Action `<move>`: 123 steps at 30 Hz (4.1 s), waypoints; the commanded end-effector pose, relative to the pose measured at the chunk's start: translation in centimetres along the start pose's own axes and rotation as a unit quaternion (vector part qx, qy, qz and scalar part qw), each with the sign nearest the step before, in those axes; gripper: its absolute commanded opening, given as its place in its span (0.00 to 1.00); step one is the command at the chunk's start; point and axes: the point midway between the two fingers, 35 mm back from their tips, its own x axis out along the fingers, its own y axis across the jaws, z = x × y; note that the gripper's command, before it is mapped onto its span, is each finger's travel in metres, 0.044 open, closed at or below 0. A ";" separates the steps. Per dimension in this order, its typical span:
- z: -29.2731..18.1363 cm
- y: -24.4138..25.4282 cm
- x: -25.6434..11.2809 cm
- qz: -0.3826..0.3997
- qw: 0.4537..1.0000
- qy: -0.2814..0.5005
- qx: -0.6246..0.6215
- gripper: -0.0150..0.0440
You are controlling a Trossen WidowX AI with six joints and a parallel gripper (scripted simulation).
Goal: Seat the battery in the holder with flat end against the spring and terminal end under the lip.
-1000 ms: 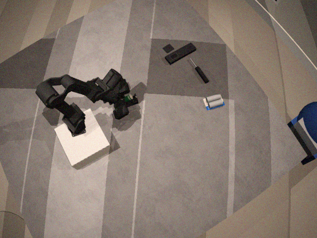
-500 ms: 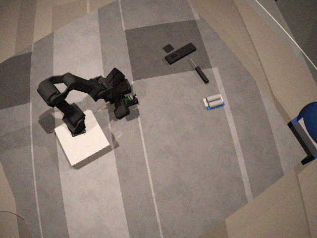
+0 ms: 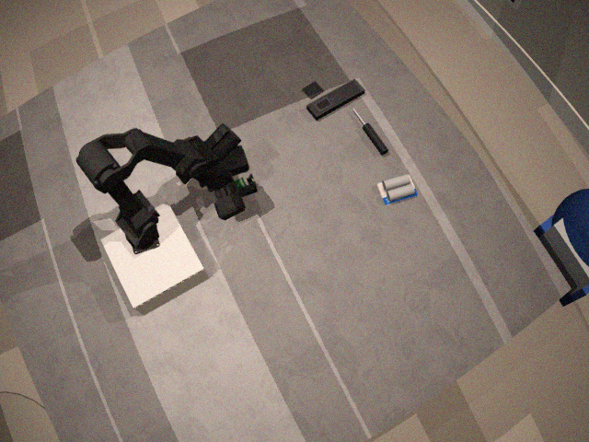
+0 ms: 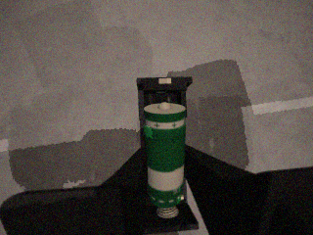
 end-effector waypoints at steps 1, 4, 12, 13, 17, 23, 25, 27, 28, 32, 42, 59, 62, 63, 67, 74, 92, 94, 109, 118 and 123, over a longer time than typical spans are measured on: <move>-0.4 0.0 0.3 -0.001 1.000 0.024 -0.004 0.40; -0.4 0.0 0.4 -0.001 0.999 0.033 -0.004 0.40; -0.2 0.0 0.5 -0.003 0.998 0.057 -0.004 0.40; -0.2 0.0 0.6 -0.003 0.998 0.060 -0.004 0.40; -0.1 0.0 0.6 -0.003 0.997 0.072 -0.004 0.40; 0.0 -0.1 0.7 -0.004 0.996 0.091 -0.003 0.40; 0.0 -0.1 0.7 -0.004 0.995 0.097 -0.003 0.40; 0.0 -0.1 0.7 -0.004 0.995 0.103 -0.003 0.40; 0.0 -0.1 0.8 -0.005 0.994 0.106 -0.002 0.40; 0.1 -0.1 0.8 -0.005 0.993 0.119 -0.002 0.40; 0.2 -0.1 0.9 -0.005 0.989 0.150 0.001 0.40; 0.6 -0.1 1.0 -0.006 0.982 0.190 0.004 0.40; 0.6 -0.1 1.0 -0.006 0.981 0.192 0.004 0.40; 0.6 -0.1 1.0 -0.006 0.981 0.192 0.004 0.40; 0.6 -0.1 1.0 -0.006 0.981 0.193 0.004 0.40; 0.7 -0.1 1.0 -0.007 0.981 0.194 0.004 0.40; 1.9 -0.1 1.4 -0.008 0.981 0.194 0.004 0.40; 1.9 -0.1 1.4 -0.008 0.981 0.194 0.004 0.40; 2.2 -0.1 0.6 -0.009 0.981 0.193 0.005 0.58; 2.2 -0.2 0.0 -0.010 0.981 0.195 0.006 0.62; 3.8 -0.1 -3.8 -0.010 0.981 0.194 0.006 0.84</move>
